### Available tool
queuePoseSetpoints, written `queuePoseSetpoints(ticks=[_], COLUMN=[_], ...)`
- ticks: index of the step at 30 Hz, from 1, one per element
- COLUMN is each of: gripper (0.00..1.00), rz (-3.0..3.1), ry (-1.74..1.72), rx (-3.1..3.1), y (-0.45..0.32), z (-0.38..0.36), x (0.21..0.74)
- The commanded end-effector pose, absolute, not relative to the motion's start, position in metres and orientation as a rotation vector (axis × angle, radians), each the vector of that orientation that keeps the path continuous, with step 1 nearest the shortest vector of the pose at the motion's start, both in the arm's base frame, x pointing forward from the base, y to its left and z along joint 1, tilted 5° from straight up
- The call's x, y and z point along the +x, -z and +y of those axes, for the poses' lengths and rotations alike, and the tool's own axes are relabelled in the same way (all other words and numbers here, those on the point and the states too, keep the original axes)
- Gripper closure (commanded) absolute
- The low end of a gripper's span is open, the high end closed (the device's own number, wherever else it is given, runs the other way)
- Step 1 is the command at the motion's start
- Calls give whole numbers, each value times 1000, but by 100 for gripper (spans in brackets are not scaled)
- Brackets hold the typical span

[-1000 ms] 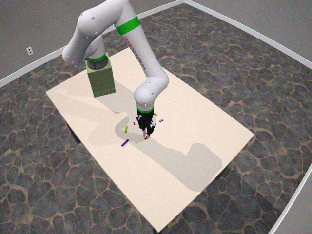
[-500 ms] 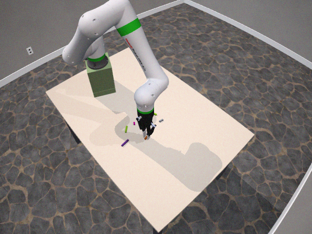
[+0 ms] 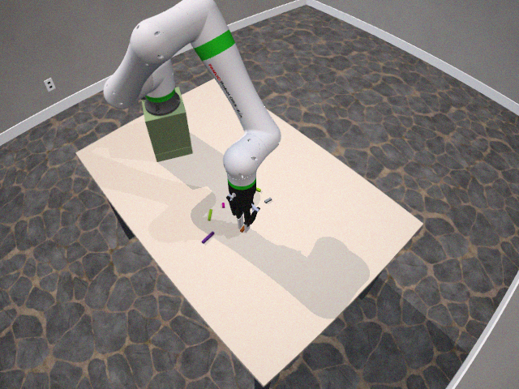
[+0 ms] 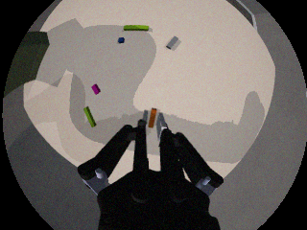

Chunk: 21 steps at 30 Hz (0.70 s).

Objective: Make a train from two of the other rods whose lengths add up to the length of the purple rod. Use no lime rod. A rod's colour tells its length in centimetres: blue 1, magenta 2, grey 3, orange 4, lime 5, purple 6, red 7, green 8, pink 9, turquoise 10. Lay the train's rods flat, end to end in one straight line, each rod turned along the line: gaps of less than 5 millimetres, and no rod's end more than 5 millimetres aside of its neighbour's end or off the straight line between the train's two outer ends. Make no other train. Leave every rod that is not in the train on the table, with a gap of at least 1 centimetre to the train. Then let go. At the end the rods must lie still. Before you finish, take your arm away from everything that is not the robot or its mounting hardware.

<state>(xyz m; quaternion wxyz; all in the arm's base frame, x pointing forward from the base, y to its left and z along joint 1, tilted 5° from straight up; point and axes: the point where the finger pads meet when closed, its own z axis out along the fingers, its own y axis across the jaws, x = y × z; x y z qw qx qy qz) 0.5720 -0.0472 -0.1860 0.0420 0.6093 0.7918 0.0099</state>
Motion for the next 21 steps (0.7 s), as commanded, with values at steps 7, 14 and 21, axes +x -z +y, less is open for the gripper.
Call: queuePoseSetpoints(ticks=[7,14,21], gripper=[85,85,97], rz=[2423,2423,2423], ry=[-31,-31,-31], rx=[1864,1864,1864], y=[186,186,186], z=[-47,-47,-47], x=[572,572,572])
